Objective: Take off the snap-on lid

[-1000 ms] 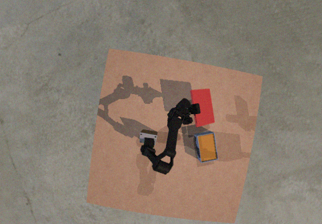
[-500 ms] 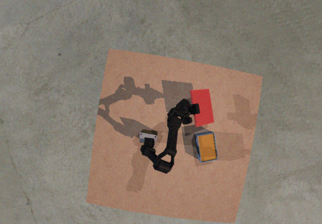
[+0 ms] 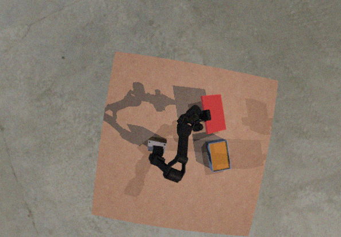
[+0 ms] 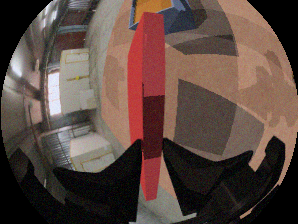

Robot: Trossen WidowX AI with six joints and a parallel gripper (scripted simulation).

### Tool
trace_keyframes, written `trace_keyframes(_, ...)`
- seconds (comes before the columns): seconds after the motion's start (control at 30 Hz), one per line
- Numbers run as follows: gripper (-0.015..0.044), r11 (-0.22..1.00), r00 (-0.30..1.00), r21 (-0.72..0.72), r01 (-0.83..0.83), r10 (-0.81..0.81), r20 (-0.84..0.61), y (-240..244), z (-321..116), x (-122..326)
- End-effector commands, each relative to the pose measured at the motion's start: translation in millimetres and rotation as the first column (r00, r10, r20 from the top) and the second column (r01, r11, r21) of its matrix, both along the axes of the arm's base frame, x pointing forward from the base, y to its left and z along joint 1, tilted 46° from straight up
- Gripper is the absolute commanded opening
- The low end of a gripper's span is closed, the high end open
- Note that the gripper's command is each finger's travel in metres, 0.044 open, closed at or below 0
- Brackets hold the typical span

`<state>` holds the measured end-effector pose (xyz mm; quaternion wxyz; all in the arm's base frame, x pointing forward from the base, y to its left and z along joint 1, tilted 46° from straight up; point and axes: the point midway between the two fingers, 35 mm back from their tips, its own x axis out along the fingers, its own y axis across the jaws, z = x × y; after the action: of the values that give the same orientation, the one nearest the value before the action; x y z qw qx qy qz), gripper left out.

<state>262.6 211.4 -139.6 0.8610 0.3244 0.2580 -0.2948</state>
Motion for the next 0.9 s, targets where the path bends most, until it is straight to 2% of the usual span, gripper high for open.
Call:
trace_keyframes(0.0,0.0,1.0,1.0,-0.005,-0.002,0.002,0.002,-3.3,-2.0,-0.4)
trace_keyframes(0.87,0.0,1.0,1.0,-0.006,-0.002,0.002,0.003,-18.0,-16.9,-1.8)
